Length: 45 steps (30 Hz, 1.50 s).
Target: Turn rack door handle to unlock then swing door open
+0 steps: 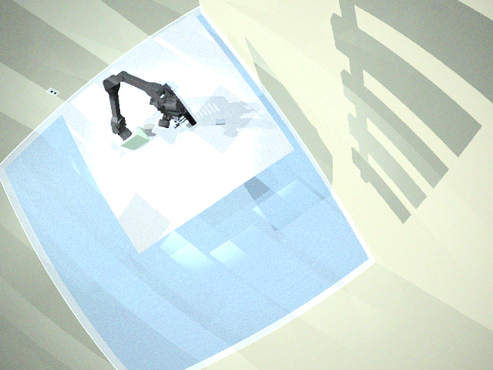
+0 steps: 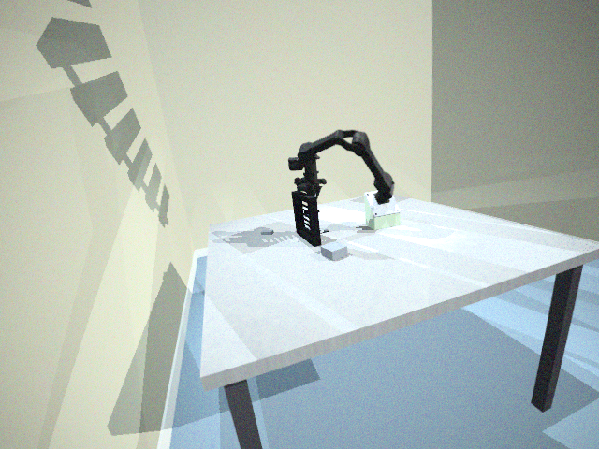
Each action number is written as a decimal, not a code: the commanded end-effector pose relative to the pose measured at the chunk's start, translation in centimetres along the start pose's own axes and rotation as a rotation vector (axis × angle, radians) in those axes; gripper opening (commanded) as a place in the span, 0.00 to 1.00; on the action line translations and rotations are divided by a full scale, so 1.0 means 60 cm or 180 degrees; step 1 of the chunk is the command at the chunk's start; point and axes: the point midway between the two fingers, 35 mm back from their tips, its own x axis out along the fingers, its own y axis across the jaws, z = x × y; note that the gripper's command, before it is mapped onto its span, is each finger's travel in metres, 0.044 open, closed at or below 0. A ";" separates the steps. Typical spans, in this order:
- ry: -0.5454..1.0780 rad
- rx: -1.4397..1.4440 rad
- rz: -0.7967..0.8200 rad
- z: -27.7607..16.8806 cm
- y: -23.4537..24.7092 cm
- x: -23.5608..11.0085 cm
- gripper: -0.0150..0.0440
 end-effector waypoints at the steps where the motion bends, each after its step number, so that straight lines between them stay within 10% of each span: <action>1: 0.0014 0.0807 0.0003 -0.002 0.000 0.003 0.28; 16: 0.0014 0.3132 -0.0003 -0.002 0.000 0.003 0.28; 31: 0.0014 0.3235 -0.0003 -0.002 0.000 0.003 0.28; 41: 0.0014 0.3235 -0.0003 -0.002 0.000 0.003 0.72; 45: 0.0014 0.3001 -0.0002 -0.002 0.000 0.003 0.74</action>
